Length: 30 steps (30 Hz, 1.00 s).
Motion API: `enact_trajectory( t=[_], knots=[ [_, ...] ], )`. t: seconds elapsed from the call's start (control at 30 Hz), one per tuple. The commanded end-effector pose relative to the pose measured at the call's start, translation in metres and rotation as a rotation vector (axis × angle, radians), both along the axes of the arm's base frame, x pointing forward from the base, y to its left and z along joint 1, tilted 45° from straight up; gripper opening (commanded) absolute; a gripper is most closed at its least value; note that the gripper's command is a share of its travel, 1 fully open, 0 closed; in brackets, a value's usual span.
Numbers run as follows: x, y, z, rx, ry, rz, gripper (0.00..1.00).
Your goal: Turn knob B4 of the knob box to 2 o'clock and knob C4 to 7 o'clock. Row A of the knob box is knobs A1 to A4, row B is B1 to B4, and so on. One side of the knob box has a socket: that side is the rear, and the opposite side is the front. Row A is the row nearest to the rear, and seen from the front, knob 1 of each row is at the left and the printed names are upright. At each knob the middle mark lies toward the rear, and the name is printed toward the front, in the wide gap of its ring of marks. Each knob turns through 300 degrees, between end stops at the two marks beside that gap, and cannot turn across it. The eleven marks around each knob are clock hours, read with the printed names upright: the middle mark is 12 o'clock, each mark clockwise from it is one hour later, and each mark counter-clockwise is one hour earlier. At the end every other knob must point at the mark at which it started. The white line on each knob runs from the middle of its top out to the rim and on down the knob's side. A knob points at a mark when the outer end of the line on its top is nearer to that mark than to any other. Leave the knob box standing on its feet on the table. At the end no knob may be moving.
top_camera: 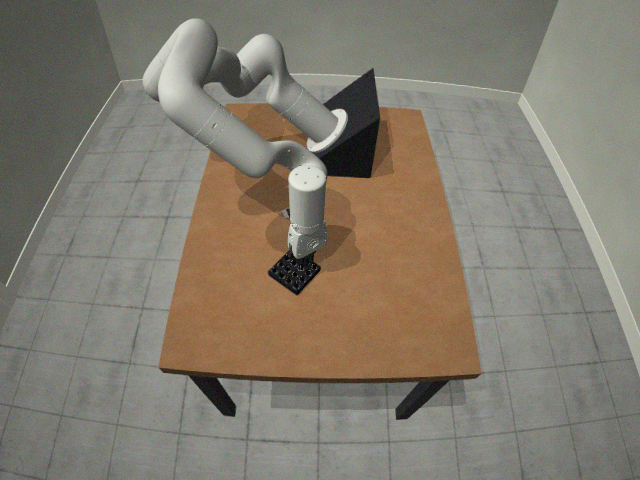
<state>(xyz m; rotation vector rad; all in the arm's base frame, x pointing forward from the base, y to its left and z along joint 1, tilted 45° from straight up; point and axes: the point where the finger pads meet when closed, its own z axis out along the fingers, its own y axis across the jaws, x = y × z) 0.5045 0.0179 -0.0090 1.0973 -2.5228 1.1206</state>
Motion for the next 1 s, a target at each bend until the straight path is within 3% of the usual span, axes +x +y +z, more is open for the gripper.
enact_trajectory(
  t=[0.0, 0.33, 0.97],
  knots=[
    [0.0006, 0.0006, 0.0004, -0.010, 0.056, 0.053, 0.08],
    [0.0006, 0.0006, 0.0004, -0.031, 0.168, 0.166, 0.08],
    [0.0006, 0.0006, 0.0004, -0.045, 0.245, 0.243, 0.08]
  ],
)
